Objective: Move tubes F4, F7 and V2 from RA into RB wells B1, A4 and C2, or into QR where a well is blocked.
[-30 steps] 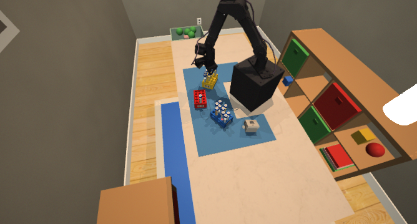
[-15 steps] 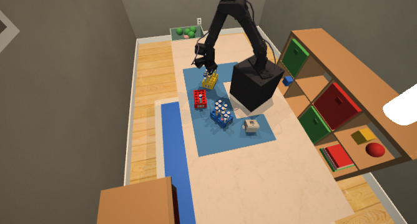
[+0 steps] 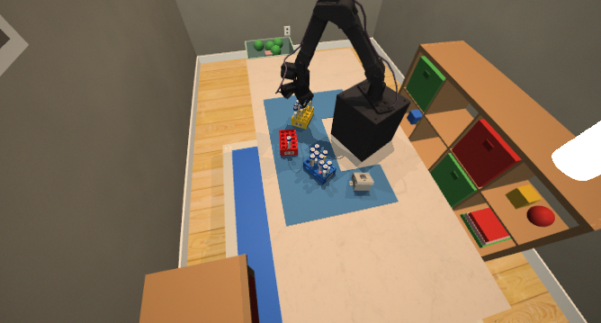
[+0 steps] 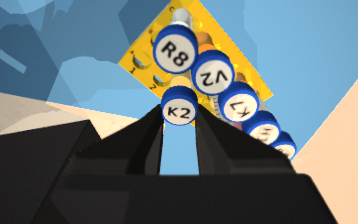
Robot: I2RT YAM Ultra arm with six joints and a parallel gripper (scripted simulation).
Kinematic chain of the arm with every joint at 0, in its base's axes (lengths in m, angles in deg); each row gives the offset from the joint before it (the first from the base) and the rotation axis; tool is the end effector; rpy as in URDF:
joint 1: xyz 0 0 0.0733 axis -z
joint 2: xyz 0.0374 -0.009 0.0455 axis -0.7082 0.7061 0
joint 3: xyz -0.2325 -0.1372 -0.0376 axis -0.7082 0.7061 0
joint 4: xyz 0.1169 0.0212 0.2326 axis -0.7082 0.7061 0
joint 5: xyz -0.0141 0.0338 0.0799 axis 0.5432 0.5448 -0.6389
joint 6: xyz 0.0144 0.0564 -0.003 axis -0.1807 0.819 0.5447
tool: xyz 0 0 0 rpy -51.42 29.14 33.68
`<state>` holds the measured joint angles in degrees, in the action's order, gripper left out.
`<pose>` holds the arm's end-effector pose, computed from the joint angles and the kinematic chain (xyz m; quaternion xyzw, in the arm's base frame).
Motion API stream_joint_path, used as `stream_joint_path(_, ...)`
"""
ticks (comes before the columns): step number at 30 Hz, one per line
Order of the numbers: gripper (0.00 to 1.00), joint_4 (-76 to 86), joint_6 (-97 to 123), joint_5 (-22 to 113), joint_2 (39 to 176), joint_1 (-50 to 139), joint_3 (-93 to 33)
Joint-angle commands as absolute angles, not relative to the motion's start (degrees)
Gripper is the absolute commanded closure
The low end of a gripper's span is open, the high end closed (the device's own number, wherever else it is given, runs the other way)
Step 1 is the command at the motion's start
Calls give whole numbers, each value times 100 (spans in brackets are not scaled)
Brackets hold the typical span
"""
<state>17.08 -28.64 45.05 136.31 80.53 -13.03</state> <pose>0.2642 -0.1870 0.0050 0.0638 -0.9980 0.0004 0.0011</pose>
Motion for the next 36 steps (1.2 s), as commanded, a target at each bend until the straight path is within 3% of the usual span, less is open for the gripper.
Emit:
stream_joint_path(1, 100, 1445, -2897, 4611, 13779, 8157, -1443)
stream_joint_path(18, 100, 1445, -2897, 4611, 13779, 8157, -1443)
stream_joint_path(19, 76, 1445, -2897, 4611, 13779, 8157, -1443)
stream_joint_path(36, 76, 1443, -2896, 4611, 13780, 8157, -1443)
